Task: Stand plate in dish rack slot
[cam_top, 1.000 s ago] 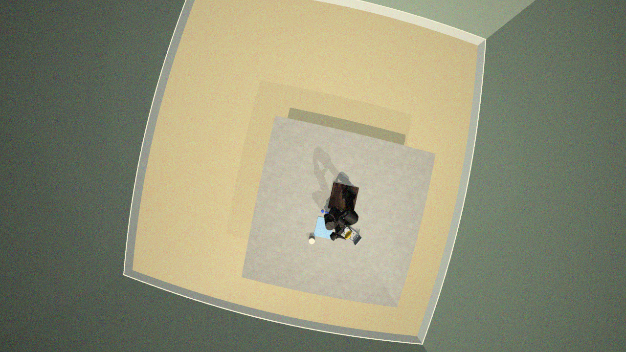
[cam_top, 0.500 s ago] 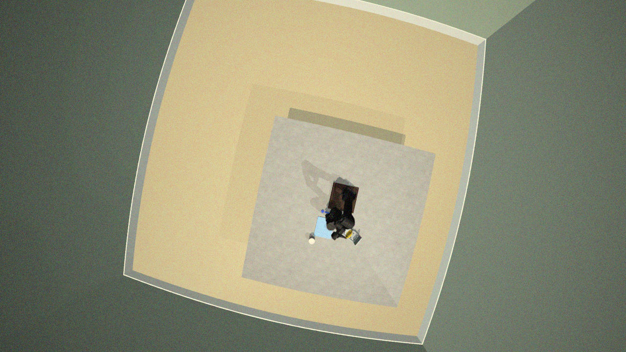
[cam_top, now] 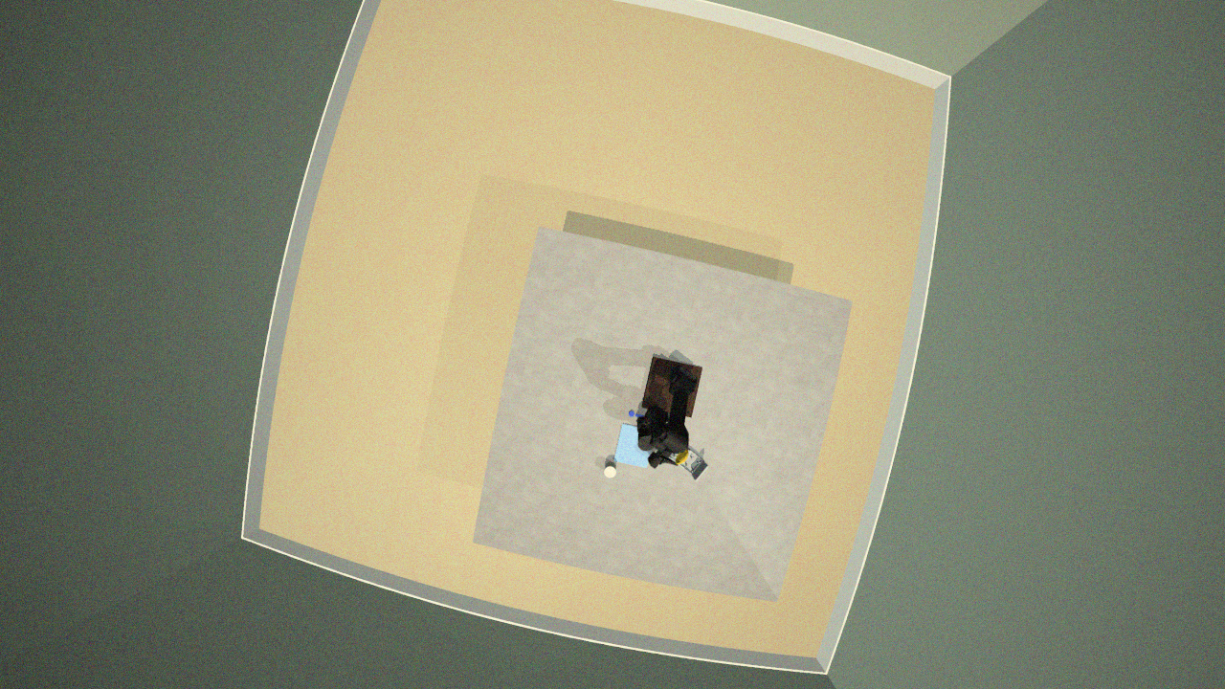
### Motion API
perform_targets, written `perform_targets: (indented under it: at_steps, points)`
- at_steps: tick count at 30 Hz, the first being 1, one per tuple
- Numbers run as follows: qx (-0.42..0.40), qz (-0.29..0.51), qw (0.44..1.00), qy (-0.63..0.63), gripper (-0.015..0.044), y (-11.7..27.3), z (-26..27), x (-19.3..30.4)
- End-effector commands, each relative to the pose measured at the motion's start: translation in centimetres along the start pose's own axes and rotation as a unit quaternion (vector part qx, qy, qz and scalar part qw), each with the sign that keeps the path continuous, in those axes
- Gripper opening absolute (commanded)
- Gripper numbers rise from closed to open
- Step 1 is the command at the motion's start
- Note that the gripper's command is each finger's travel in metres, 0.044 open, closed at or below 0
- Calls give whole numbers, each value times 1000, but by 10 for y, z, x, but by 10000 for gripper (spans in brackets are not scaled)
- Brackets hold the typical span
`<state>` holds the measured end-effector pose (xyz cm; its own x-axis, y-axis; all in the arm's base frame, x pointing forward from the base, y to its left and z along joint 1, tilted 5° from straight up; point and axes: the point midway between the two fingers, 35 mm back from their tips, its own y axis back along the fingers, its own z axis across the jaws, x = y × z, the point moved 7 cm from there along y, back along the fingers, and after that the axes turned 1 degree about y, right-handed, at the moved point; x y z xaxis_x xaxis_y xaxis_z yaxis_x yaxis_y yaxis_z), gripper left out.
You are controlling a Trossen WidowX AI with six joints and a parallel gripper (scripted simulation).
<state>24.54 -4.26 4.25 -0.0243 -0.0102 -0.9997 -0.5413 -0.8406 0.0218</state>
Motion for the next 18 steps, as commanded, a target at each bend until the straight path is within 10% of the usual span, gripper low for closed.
perform_targets:
  at_steps: [1, 5, 18]
  points:
    - [0, 0, 1000, -3, 0, 0, 0, 0]
    - [0, 0, 1000, -3, 0, 0, 0, 0]
    - [0, 0, 1000, 0, 341, 0, 0, 0]
